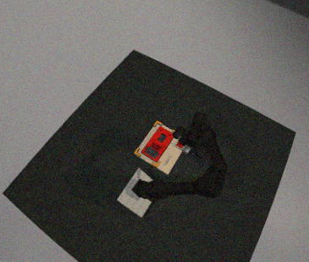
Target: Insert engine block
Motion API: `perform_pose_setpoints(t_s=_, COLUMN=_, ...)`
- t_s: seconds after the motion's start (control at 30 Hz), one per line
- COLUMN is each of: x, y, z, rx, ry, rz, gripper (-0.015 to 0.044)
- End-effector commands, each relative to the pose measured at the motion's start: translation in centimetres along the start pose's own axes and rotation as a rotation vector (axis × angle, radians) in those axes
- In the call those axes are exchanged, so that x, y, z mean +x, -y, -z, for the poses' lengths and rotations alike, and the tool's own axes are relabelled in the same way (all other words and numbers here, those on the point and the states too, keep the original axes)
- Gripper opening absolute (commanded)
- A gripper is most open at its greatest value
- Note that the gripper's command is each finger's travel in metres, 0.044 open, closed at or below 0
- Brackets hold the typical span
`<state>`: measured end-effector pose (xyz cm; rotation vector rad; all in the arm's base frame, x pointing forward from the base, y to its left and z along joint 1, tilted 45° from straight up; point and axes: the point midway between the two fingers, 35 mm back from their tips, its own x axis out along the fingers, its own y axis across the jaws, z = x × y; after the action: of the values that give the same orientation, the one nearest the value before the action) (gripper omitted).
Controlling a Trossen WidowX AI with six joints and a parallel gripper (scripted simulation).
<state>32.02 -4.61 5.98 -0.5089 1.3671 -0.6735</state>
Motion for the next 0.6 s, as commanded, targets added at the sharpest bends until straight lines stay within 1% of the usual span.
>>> perform_pose_setpoints(t_s=0.0, x=0.3, y=-1.5, z=-0.4, rx=-0.010, ry=0.004, rz=-0.006, gripper=0.0000)
perform_pose_setpoints(t_s=0.57, x=2.0, y=-6.6, z=-0.6, rx=-0.061, ry=0.003, rz=-0.017, gripper=0.0000)
